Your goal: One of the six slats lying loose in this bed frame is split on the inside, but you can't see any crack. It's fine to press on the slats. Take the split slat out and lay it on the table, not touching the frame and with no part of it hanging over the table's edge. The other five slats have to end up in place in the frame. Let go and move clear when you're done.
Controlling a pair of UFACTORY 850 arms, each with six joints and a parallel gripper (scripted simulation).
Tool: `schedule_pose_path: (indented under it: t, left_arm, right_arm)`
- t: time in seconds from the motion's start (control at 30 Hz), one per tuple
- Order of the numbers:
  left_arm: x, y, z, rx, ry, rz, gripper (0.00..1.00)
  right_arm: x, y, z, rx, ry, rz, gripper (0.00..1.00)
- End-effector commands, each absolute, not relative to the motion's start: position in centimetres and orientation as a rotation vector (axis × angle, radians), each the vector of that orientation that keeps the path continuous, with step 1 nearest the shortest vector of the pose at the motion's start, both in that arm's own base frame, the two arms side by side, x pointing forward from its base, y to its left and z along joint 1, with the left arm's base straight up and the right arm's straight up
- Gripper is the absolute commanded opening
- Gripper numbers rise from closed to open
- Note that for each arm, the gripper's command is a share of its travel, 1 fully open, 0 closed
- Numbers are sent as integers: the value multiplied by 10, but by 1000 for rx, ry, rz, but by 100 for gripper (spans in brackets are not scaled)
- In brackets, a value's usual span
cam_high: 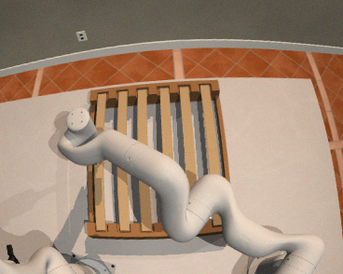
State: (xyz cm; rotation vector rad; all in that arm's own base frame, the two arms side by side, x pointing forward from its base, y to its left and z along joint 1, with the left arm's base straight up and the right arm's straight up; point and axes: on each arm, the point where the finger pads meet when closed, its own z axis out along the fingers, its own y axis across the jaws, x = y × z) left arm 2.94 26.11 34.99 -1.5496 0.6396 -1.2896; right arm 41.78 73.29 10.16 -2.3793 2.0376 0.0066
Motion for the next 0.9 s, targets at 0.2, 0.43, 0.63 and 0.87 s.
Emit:
schedule_pose_path:
  t: [0.2,0.43,0.63,0.87]
  left_arm:
    - [29,261,350,-1549,640,-1289,100]
    - [29,261,350,-1549,640,-1289,100]
    - [29,261,350,-1549,640,-1289,100]
    - [29,261,350,-1549,640,-1289,100]
  right_arm:
    - [418,734,102,-2387,2044,4,0]
    - [419,734,111,-2387,2044,3,0]
    - [419,734,111,-2387,2044,3,0]
    - [419,734,111,-2387,2044,3,0]
